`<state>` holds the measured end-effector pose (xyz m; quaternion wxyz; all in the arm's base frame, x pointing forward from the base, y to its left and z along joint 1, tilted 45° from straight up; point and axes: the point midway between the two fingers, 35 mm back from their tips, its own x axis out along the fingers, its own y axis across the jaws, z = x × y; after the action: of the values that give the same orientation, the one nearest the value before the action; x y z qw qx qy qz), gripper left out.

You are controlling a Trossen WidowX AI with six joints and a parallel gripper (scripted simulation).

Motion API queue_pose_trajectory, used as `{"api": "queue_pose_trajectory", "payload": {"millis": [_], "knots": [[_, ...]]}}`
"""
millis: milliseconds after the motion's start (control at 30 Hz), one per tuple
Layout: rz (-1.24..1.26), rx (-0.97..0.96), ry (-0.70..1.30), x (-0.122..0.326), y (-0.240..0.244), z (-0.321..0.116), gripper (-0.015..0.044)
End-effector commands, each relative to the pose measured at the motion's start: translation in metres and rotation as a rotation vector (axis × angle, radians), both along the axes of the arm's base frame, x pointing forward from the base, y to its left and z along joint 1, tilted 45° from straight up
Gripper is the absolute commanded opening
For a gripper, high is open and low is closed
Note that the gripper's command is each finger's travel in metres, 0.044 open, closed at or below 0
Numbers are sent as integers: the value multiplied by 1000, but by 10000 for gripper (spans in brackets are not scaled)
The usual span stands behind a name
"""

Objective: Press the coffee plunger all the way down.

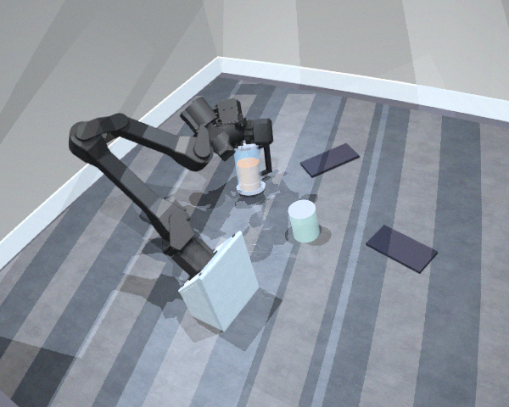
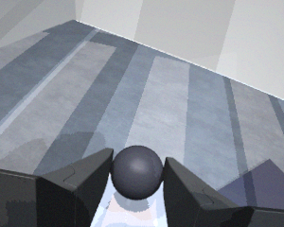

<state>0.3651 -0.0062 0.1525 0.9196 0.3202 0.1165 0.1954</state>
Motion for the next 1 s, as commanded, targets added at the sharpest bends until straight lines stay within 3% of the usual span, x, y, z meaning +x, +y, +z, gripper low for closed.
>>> {"api": "queue_pose_trajectory", "payload": {"millis": [0, 400, 967], "knots": [[0, 0, 0, 0, 0, 0, 115], [0, 0, 0, 0, 0, 0, 430], [15, 5, 19, -49, -51, 48, 440]]}}
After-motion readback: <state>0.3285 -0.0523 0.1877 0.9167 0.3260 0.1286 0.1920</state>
